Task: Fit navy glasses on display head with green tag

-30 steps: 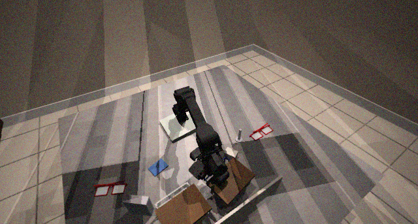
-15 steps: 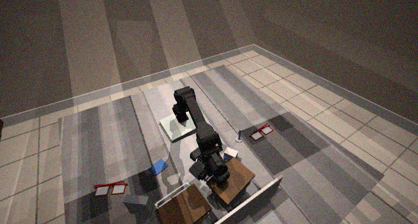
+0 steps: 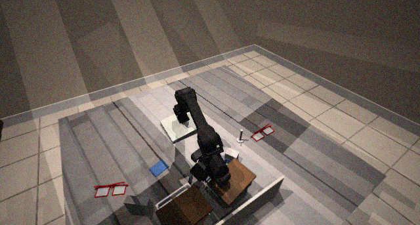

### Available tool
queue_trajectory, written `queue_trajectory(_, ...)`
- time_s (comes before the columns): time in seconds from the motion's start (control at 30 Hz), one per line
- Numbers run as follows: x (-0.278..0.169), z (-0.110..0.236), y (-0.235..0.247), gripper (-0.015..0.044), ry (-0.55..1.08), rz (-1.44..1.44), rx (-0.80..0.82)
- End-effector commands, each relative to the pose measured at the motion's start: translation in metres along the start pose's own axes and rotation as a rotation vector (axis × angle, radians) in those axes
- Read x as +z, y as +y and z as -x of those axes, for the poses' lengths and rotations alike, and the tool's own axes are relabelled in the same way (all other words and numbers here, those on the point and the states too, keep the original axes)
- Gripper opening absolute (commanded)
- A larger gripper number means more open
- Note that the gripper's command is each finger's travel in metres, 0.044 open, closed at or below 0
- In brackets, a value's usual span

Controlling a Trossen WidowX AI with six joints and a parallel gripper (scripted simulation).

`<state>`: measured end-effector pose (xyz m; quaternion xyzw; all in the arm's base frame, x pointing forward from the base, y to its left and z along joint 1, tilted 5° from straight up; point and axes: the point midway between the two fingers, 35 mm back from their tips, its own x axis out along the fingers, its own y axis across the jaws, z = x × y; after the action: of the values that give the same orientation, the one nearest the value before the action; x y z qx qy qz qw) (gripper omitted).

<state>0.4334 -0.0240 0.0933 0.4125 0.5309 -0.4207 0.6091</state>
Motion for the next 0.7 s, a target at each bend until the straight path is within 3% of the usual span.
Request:
queue_trajectory(0.0,0.0,0.0,0.0,0.0107,0.0,0.0,0.001)
queue_trajectory(0.13,0.0,0.002,0.0,0.0107,0.0,0.0,0.0)
queue_trajectory(0.33,0.0,0.035,-0.001,0.0107,0.0,-0.003,-0.006)
queue_trajectory(0.67,0.001,0.038,-0.013,0.0107,0.0,-0.003,-0.007)
